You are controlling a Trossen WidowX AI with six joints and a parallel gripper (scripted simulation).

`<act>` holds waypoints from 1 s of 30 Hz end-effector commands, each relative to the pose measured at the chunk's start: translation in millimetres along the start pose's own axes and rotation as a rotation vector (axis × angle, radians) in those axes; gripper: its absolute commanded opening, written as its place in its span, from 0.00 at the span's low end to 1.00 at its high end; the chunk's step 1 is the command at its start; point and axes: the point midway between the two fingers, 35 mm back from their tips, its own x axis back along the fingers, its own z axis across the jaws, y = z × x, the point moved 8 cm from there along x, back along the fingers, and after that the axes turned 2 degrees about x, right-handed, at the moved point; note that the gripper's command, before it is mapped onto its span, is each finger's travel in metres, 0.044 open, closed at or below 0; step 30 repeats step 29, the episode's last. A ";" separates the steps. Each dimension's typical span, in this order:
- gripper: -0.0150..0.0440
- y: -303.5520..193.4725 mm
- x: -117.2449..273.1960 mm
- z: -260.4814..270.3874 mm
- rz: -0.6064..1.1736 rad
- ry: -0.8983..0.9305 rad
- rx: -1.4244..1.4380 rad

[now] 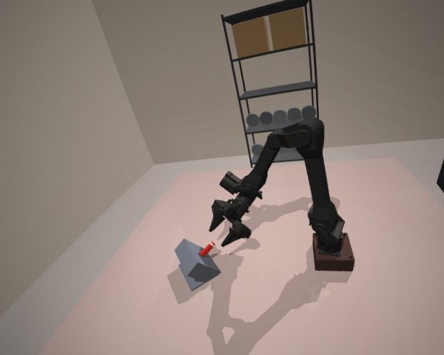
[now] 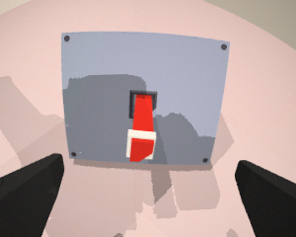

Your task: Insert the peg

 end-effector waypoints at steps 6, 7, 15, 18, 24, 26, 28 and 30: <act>1.00 0.0 16.2 -0.8 -0.008 -0.004 0.008; 1.00 -0.4 17.7 -0.8 -0.008 -0.004 0.008; 1.00 -3.2 29.0 -0.6 -0.010 -0.005 0.005; 1.00 -4.5 32.8 -0.3 -0.012 -0.005 0.004; 1.00 -5.3 38.2 -0.2 -0.013 -0.006 0.003; 1.00 -4.1 40.8 -0.3 -0.013 -0.006 0.003; 1.00 -2.9 43.4 -0.4 -0.013 -0.006 0.003; 1.00 -2.3 44.7 -0.4 -0.013 -0.006 0.003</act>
